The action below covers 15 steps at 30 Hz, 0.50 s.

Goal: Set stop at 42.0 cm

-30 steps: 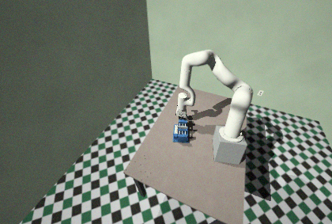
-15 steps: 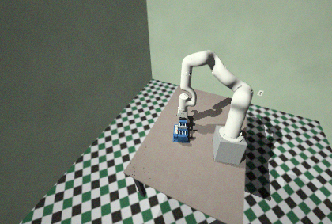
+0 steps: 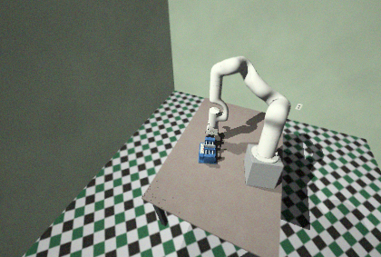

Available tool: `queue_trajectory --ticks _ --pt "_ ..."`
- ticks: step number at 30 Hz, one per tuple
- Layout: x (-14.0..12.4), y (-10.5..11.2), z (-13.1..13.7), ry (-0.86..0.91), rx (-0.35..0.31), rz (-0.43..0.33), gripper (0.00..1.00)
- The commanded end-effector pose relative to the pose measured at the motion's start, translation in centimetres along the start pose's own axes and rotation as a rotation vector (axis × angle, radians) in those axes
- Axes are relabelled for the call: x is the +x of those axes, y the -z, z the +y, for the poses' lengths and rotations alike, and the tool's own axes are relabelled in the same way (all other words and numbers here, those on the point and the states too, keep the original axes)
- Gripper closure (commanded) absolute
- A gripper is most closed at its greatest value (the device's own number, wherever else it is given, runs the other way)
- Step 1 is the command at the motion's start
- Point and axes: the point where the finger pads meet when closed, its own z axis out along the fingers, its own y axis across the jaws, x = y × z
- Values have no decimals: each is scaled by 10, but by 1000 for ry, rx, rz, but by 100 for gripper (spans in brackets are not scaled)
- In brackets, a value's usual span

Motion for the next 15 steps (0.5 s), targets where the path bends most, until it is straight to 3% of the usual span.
queue_trajectory --ticks 1,15 --pt "0 14 10 0 4 1 94" --pt "0 38 7 0 4 1 94"
